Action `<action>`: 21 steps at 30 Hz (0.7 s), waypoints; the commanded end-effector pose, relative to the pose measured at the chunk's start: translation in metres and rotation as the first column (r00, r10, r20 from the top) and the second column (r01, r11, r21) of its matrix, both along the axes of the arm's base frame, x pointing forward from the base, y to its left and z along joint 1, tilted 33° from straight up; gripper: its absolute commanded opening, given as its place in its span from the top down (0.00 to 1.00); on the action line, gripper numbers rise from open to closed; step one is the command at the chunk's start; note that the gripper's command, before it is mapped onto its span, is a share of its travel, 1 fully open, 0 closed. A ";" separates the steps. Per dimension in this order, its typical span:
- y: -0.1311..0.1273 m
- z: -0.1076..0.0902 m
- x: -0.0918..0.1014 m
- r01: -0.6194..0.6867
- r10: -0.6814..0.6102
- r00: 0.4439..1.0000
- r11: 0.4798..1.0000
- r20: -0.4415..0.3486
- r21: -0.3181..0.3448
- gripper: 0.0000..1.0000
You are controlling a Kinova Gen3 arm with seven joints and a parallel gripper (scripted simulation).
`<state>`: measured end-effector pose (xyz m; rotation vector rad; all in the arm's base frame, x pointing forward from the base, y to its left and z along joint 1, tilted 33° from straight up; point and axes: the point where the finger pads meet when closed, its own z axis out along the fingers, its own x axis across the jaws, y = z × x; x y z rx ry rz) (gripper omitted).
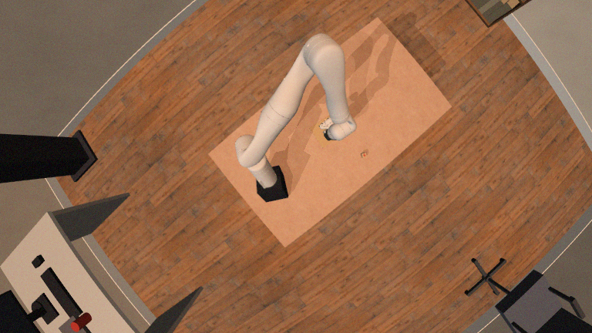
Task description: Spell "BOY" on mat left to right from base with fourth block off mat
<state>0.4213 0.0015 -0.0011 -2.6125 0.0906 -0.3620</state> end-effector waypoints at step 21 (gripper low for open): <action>0.001 -0.002 0.001 0.001 -0.001 1.000 1.000 0.000 0.000 0.51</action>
